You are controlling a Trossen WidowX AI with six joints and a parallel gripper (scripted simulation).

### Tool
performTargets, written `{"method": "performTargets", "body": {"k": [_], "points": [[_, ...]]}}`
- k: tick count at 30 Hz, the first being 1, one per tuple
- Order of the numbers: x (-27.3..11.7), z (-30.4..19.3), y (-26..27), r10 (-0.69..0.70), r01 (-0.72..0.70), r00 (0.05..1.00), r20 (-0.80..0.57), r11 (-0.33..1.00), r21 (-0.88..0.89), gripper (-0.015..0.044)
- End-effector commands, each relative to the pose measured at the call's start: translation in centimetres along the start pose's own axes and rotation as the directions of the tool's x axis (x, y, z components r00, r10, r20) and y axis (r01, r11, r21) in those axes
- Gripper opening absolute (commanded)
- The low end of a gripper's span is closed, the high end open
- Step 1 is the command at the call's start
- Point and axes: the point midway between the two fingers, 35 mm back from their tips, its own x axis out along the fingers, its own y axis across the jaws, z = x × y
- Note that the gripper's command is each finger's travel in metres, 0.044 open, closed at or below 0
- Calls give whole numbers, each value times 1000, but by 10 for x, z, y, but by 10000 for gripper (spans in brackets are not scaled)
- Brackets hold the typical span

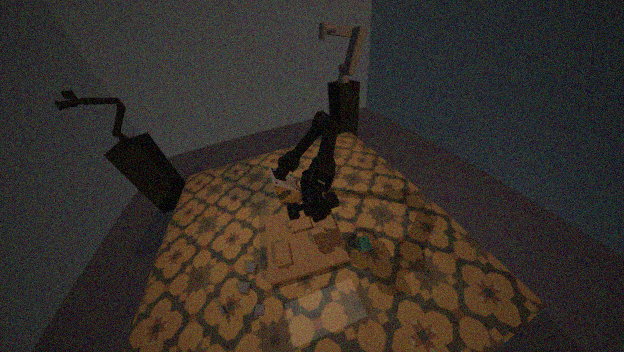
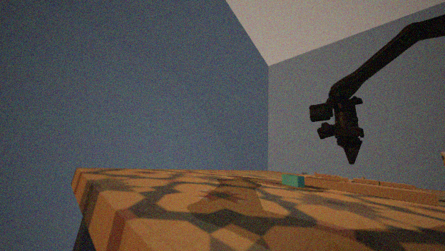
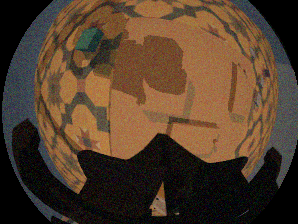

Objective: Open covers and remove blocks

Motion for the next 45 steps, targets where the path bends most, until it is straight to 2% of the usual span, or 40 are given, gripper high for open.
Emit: {"method": "performTargets", "body": {"k": [1,45], "points": [[6,-3,-1,0,1,1000,-8,1000,8,0],[49,-5,-1,2,-2,1000,-9,1000,8,0]]}}
